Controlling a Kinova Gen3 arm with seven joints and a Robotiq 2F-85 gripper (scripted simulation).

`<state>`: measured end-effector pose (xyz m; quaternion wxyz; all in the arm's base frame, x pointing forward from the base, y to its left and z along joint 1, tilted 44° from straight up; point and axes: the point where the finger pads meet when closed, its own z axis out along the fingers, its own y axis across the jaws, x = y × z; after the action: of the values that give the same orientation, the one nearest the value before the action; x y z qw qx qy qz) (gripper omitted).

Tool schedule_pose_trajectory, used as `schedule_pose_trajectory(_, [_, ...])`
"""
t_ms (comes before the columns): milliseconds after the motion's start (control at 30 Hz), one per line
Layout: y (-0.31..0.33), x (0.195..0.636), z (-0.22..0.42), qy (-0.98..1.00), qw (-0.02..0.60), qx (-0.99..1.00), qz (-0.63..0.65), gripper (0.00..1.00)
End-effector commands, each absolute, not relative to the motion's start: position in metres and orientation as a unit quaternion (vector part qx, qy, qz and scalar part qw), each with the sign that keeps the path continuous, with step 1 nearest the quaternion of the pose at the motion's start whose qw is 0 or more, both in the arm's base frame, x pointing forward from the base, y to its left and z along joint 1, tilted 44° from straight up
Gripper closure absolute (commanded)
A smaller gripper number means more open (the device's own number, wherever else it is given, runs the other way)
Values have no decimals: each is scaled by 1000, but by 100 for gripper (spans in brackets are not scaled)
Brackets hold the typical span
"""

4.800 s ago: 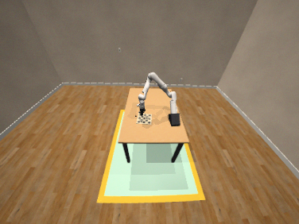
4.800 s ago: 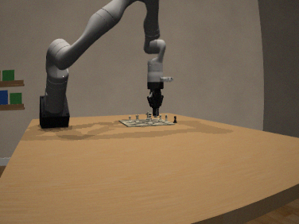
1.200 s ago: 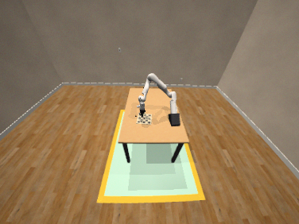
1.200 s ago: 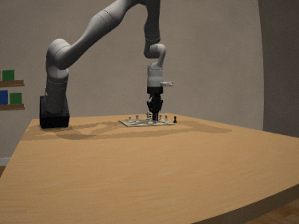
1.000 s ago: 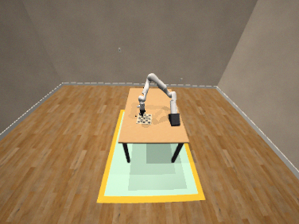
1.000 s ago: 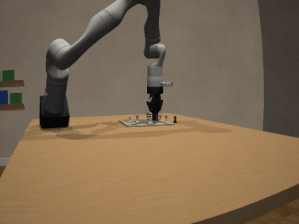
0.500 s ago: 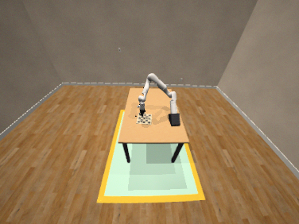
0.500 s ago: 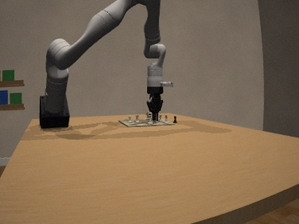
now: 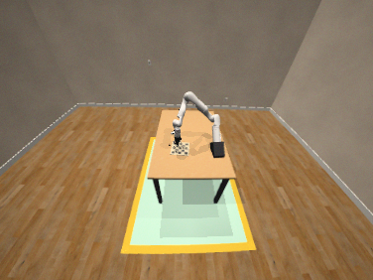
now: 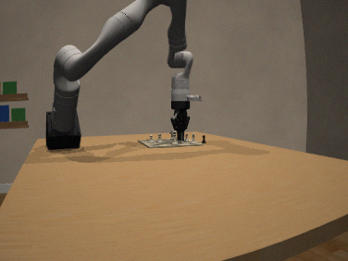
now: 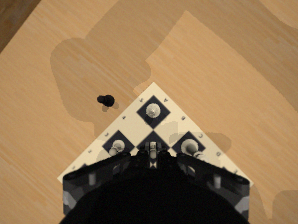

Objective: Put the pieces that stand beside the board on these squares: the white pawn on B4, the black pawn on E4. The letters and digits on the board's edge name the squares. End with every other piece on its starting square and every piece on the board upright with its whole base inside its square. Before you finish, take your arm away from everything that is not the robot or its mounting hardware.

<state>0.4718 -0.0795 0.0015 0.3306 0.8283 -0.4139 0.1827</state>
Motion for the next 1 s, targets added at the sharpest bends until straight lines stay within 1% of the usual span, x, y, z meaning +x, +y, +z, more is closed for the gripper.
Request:
schedule_pose_trajectory(0, [-79,472,2,-414,330,829,183,93])
schedule_pose_trajectory(33, [-79,472,2,-414,330,829,183,93])
schedule_pose_trajectory(67, [-79,472,2,-414,330,829,183,87])
schedule_pose_trajectory(133, [-79,472,2,-414,330,829,183,87])
schedule_pose_trajectory(167, [-79,472,2,-414,330,829,183,80])
schedule_pose_trajectory(300, [-79,472,2,-414,330,829,183,80])
schedule_pose_trajectory(333, [-79,472,2,-414,330,829,183,73])
schedule_pose_trajectory(400, [-79,472,2,-414,330,829,183,73])
schedule_pose_trajectory(433, [-79,472,2,-414,330,829,183,66])
schedule_pose_trajectory(967, [-75,472,6,-414,330,829,183,66])
